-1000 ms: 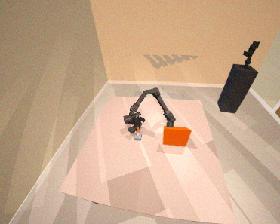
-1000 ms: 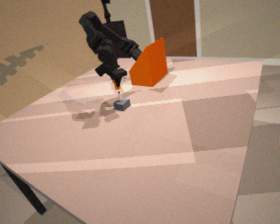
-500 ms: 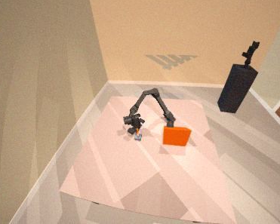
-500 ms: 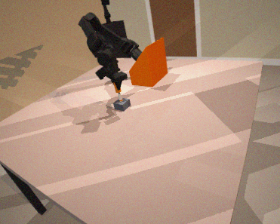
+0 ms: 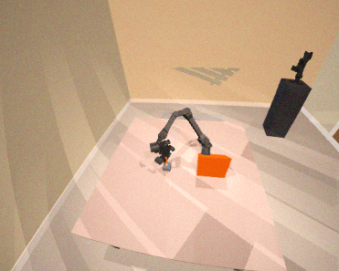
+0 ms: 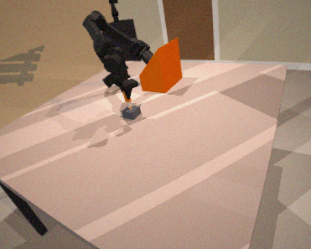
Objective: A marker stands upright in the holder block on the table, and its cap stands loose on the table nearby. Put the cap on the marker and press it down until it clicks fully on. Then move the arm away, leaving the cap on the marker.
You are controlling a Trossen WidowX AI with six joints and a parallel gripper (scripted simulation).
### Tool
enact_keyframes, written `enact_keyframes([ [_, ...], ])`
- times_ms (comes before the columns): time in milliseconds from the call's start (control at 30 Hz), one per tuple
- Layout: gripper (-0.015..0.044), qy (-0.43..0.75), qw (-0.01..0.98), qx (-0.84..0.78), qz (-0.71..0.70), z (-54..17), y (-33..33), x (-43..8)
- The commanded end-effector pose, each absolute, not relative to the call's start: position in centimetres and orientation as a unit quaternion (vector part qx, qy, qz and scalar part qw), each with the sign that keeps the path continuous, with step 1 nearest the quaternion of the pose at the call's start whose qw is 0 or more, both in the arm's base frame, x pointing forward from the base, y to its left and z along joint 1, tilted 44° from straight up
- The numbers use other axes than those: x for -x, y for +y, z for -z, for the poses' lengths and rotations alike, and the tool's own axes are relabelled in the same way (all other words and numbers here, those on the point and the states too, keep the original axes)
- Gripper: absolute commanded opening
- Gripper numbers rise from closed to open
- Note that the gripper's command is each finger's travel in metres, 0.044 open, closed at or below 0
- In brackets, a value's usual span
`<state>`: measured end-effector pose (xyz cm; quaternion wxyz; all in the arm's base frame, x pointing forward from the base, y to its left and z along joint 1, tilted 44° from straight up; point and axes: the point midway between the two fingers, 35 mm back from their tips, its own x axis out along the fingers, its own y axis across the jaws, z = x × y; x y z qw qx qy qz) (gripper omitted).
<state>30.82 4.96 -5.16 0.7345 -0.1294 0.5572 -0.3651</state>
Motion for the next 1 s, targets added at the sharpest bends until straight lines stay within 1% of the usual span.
enact_keyframes([
  [0, 0.0000, 0.559, 0.730, 0.130, 0.372, 6.4, 3.5, -30.8],
  [967, 0.0000, 0.558, 0.729, 0.131, 0.373, 9.1, 0.6, -31.8],
])
